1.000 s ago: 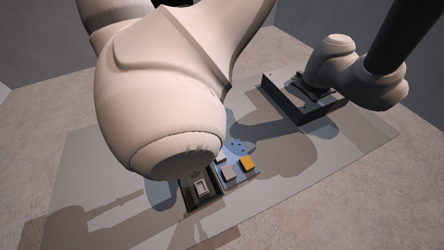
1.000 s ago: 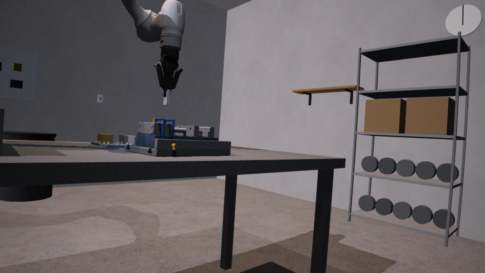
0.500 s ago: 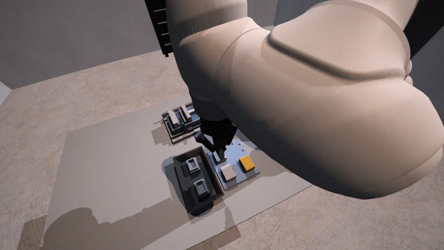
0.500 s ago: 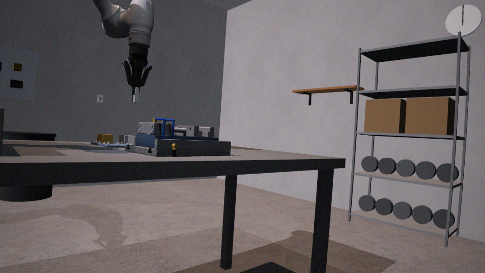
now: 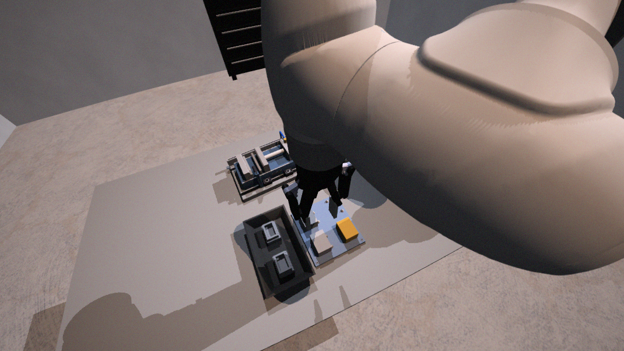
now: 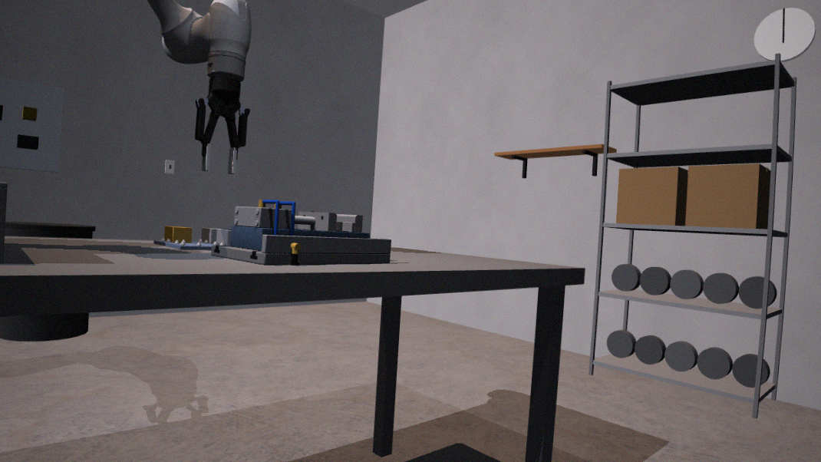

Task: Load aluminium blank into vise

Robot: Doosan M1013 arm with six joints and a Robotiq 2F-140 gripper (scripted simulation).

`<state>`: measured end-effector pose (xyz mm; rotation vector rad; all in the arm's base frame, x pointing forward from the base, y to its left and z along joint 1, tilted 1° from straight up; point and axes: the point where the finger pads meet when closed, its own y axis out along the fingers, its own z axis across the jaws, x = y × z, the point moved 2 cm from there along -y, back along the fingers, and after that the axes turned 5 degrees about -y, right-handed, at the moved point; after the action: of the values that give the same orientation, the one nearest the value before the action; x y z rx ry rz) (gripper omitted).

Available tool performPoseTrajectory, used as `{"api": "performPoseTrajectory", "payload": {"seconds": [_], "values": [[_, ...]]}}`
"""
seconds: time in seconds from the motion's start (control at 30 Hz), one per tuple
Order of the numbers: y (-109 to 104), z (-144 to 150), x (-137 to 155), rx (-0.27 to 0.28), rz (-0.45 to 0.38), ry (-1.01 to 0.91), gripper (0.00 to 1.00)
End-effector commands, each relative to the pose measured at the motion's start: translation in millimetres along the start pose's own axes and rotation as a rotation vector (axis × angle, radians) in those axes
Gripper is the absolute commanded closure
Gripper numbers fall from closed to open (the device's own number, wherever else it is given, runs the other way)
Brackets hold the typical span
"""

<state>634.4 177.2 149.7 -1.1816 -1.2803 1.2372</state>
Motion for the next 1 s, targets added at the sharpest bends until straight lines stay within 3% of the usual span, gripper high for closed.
{"api": "performPoseTrajectory", "payload": {"seconds": [0.0,0.97], "values": [[-0.2,0.0,0.1,0.000,0.000,0.000,0.60],[5.4,0.0,0.1,0.000,0.000,0.000,0.60]]}}
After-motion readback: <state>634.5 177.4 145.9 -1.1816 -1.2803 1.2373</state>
